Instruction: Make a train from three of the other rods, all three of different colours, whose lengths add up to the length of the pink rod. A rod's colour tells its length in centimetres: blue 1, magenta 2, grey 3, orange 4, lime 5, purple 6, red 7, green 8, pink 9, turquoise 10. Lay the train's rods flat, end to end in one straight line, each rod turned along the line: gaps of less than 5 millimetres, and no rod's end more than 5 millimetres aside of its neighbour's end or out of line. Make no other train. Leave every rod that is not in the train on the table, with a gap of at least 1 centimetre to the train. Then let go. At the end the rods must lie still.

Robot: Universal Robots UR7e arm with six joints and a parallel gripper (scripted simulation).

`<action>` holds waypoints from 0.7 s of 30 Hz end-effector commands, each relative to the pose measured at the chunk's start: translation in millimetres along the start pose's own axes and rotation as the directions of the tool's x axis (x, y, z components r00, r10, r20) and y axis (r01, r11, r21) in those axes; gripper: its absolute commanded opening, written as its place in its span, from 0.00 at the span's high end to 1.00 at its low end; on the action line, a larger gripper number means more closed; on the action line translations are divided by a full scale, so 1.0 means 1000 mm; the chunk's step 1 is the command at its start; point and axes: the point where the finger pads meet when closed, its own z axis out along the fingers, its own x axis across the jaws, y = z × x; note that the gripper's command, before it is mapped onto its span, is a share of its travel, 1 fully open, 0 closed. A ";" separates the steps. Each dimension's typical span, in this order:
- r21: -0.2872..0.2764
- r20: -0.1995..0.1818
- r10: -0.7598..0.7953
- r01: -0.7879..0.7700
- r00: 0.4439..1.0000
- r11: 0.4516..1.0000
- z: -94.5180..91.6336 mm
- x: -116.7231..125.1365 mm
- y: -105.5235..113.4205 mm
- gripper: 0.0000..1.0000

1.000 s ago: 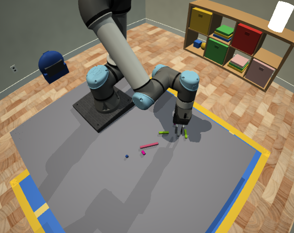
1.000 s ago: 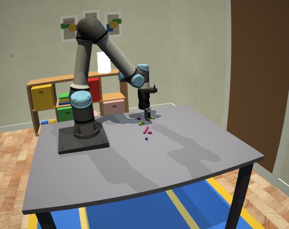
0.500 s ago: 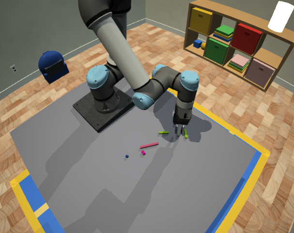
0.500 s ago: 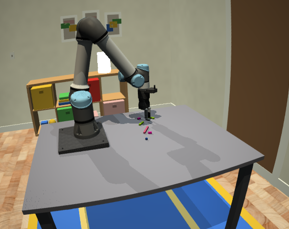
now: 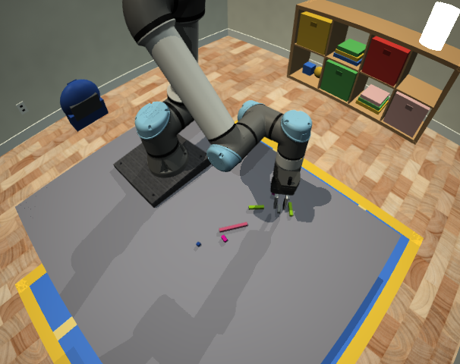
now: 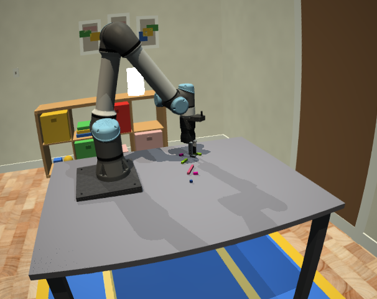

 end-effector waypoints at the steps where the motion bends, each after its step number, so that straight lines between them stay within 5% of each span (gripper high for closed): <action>1: 0.001 0.001 0.000 0.000 1.000 1.000 0.000 0.000 0.000 0.46; 21: 0.001 0.001 0.000 0.000 1.000 1.000 0.015 0.000 0.000 0.46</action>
